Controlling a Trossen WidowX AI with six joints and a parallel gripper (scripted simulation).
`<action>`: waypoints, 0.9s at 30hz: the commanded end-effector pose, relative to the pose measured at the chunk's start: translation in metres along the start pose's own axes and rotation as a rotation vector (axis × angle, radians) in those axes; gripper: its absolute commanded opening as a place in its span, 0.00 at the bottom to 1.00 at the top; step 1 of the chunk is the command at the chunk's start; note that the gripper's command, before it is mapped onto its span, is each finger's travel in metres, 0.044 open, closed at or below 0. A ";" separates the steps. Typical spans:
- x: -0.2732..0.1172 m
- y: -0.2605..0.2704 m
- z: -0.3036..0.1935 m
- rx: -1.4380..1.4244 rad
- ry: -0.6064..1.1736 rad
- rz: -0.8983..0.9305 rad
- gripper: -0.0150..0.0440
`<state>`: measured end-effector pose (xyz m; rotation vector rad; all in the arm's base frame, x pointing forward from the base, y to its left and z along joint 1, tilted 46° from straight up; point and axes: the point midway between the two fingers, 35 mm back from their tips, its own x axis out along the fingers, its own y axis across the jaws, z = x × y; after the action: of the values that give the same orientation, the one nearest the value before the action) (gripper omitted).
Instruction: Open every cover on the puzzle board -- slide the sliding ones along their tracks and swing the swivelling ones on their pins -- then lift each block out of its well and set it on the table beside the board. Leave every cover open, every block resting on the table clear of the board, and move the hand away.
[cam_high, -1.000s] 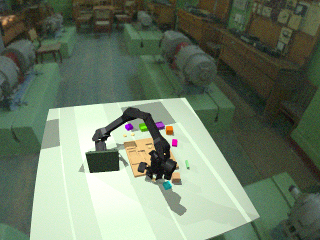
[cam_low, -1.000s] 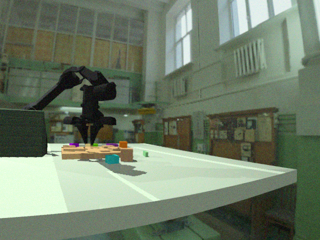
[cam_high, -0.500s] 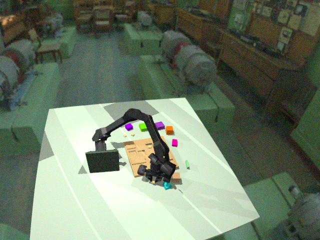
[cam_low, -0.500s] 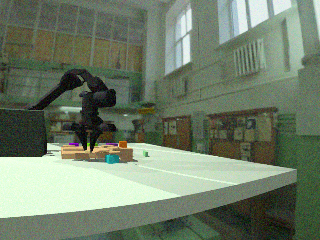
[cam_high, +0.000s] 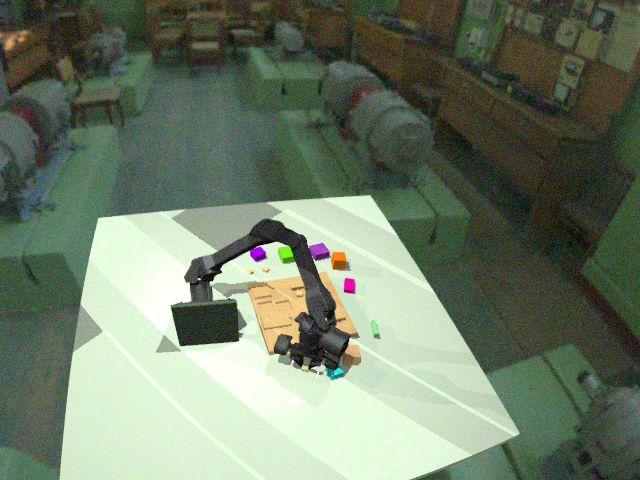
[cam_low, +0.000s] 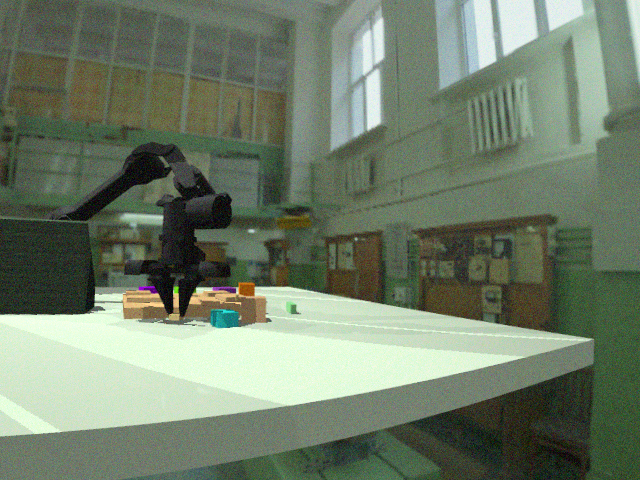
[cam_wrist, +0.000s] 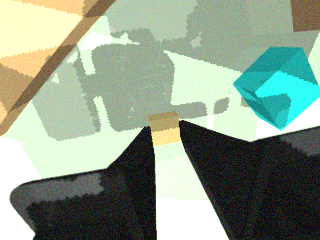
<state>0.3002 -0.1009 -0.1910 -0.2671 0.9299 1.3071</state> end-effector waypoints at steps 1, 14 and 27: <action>0.010 0.003 0.000 0.007 -0.007 0.005 0.39; 0.009 0.002 0.000 0.001 -0.001 0.004 0.70; -0.011 0.000 0.000 0.003 -0.001 0.004 1.00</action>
<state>0.2984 -0.1009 -0.1898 -0.2523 0.9309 1.3091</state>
